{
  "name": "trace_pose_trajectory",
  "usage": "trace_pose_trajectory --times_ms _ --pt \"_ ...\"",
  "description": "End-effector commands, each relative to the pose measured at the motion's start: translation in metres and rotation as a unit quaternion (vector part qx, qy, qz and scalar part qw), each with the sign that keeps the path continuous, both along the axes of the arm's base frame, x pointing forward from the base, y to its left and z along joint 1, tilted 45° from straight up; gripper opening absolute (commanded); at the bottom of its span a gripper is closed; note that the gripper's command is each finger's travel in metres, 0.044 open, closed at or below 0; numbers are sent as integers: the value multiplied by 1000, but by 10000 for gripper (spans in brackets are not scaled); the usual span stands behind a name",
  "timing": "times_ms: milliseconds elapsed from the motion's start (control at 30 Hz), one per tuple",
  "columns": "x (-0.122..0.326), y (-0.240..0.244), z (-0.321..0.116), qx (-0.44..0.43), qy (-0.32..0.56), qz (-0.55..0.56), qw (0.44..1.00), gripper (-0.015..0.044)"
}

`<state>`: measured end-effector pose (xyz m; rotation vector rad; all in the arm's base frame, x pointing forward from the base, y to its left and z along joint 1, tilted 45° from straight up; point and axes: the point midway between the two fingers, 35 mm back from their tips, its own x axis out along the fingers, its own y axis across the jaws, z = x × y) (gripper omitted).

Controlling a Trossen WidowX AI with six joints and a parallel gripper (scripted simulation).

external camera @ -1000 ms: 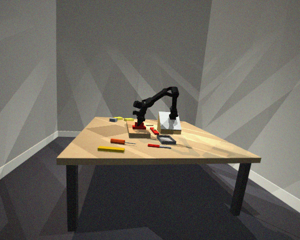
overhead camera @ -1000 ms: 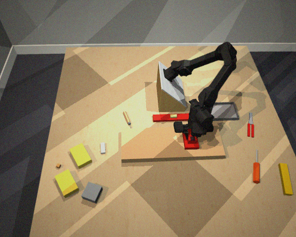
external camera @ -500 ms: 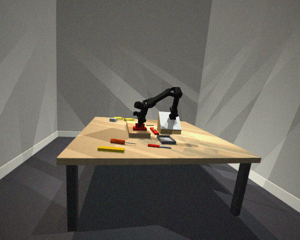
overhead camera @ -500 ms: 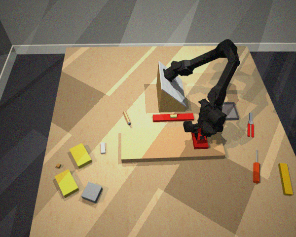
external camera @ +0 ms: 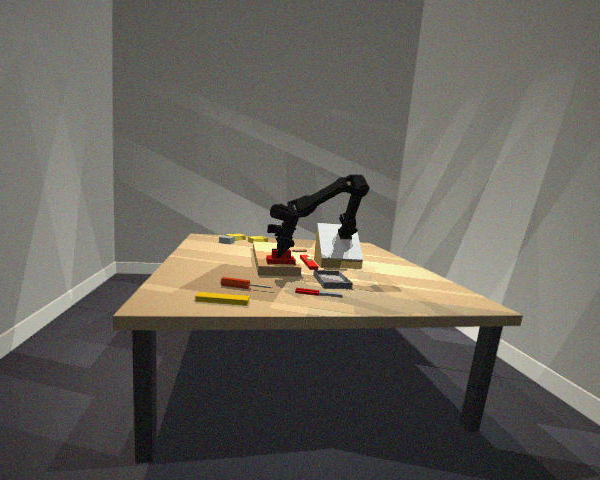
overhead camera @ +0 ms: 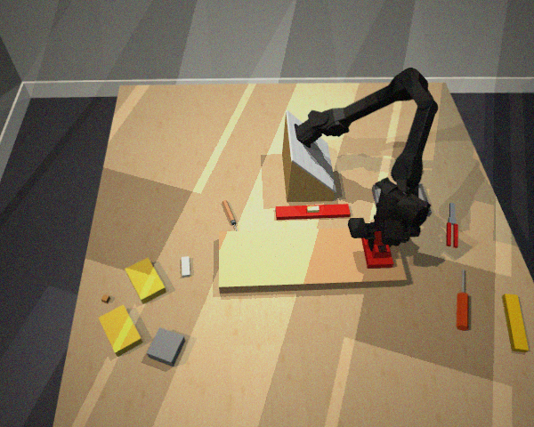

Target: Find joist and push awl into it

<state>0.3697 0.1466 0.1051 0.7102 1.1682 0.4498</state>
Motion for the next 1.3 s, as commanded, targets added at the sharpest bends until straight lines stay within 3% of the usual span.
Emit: trace_pose_trajectory --times_ms 0,433,1267 --pt "0 7 6 2 -1 3 1000 0" --pt "0 4 3 1 -1 3 1000 0" --pt "-3 -54 -57 -1 0 3 1000 0"
